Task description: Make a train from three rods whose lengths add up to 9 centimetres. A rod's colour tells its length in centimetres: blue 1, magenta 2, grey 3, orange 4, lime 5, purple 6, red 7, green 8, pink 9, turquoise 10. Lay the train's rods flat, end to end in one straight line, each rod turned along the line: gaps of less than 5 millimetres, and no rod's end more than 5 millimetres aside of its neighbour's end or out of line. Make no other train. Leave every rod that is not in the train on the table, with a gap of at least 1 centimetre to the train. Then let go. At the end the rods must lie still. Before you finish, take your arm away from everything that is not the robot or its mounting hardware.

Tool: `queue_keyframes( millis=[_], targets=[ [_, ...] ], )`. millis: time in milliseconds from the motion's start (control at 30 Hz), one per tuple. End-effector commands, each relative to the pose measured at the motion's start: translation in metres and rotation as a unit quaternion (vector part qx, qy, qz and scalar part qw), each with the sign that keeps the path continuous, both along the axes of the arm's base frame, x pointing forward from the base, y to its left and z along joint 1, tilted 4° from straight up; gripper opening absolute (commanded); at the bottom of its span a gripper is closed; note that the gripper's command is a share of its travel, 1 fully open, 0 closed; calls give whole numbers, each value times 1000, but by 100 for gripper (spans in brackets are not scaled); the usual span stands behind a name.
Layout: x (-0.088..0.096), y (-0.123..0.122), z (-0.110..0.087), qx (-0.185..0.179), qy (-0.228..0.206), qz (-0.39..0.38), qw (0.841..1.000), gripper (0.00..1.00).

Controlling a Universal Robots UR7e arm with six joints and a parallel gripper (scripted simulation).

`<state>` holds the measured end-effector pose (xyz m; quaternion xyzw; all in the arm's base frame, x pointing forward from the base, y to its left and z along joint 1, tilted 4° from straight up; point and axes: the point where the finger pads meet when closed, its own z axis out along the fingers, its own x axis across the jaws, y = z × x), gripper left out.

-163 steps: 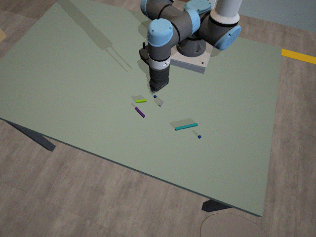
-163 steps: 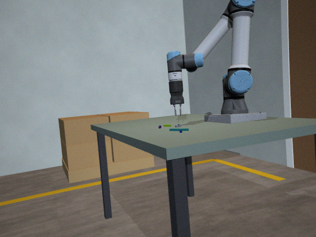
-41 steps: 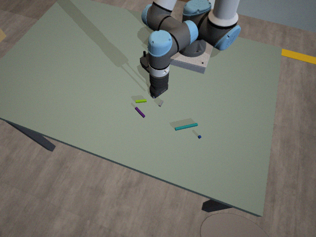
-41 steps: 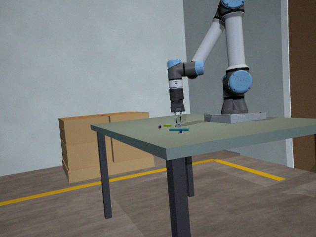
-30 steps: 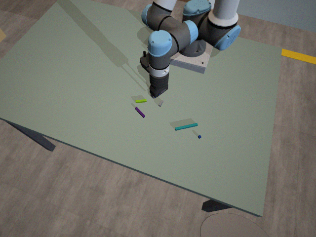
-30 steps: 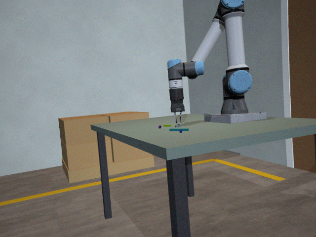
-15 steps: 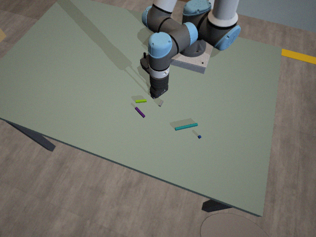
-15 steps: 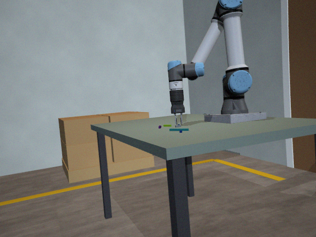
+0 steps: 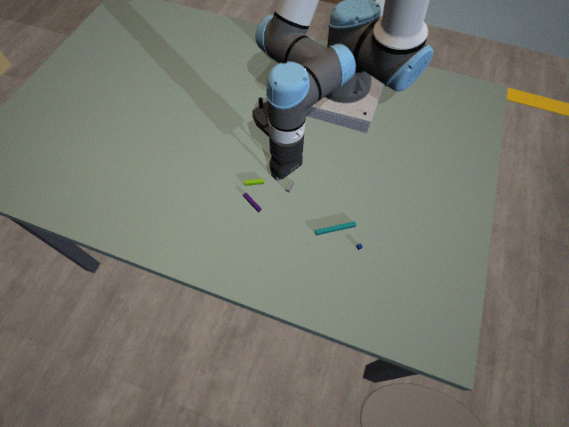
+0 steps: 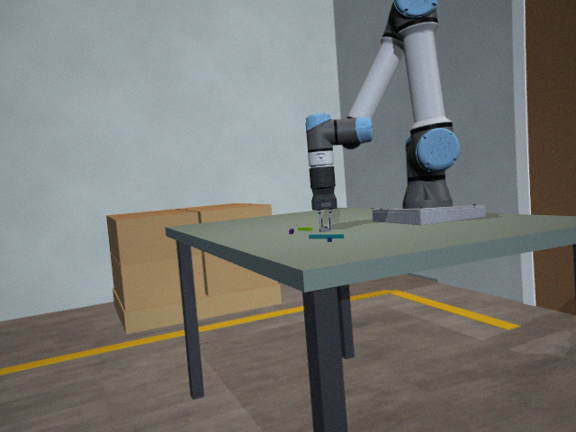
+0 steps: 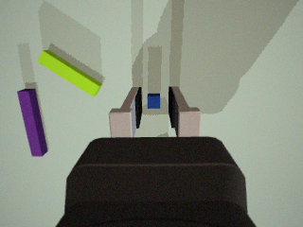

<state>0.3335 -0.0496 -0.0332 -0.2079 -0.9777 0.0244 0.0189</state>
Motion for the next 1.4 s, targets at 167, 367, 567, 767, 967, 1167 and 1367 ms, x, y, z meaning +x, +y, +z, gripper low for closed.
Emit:
queue_keyframes(
  millis=[167,367,567,767,967,1167,1367],
  targets=[
    [0,-1,0,-1,-1,-1,1000,54],
    [0,-1,-1,-1,-1,-1,1000,54],
    [0,-1,-1,-1,-1,-1,1000,54],
    [0,-1,-1,-1,-1,-1,1000,54],
    [0,-1,-1,-1,-1,-1,1000,54],
    [0,-1,-1,-1,-1,-1,1000,24],
    [0,-1,-1,-1,-1,-1,1000,24]
  ],
)
